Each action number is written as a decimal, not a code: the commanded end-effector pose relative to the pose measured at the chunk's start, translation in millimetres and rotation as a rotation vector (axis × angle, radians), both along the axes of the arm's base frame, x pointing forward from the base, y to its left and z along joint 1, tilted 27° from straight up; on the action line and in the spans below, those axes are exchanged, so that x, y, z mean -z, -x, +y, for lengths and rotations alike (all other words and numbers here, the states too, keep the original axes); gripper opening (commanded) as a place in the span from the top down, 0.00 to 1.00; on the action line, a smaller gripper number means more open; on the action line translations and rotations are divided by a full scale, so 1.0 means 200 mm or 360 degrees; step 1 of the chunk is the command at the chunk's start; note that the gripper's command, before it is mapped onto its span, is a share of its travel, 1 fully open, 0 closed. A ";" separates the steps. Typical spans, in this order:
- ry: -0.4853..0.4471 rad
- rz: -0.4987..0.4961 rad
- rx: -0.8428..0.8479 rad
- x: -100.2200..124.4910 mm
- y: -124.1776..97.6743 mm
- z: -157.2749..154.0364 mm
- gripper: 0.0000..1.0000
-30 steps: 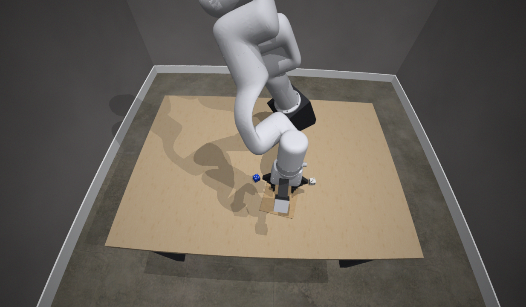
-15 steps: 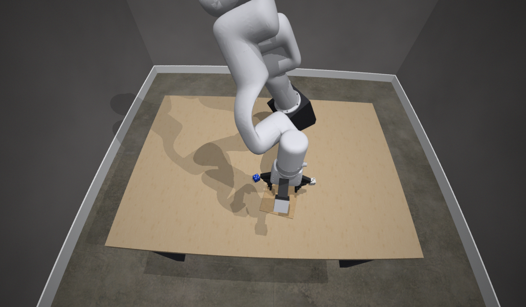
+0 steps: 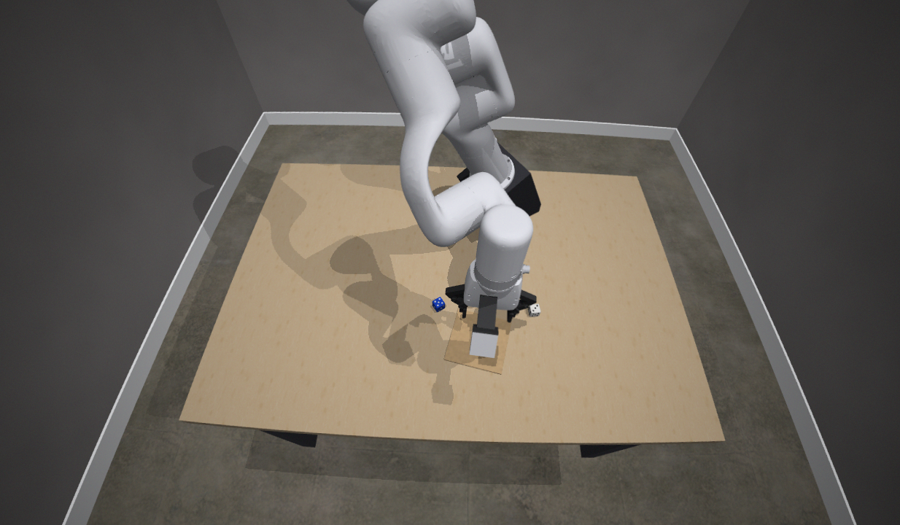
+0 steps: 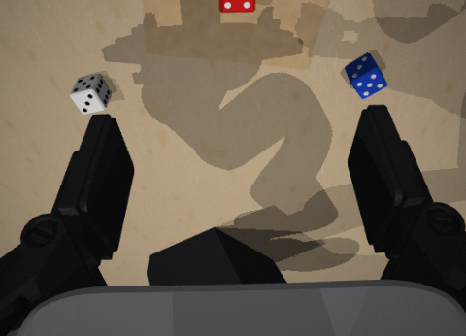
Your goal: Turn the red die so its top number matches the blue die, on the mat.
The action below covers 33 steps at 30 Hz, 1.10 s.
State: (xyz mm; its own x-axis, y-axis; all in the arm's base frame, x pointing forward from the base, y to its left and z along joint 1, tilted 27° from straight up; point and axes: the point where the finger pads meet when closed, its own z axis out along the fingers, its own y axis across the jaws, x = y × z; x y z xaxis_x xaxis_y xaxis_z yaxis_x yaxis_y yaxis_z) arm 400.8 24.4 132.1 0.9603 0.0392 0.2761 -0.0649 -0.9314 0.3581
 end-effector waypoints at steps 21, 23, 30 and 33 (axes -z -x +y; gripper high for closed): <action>0.0000 -0.0002 0.0000 -0.07 0.02 0.03 0.00; 0.0000 -0.0002 0.0000 -0.07 0.02 0.03 0.00; 0.0000 -0.0002 0.0000 -0.07 0.02 0.03 0.00; 0.0000 -0.0002 0.0000 -0.07 0.02 0.03 0.00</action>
State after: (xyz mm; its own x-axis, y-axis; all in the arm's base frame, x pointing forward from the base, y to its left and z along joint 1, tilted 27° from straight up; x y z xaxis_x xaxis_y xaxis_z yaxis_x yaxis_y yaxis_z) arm 396.0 29.4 145.5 0.9610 0.0386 0.2739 -0.0650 -0.9309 0.3595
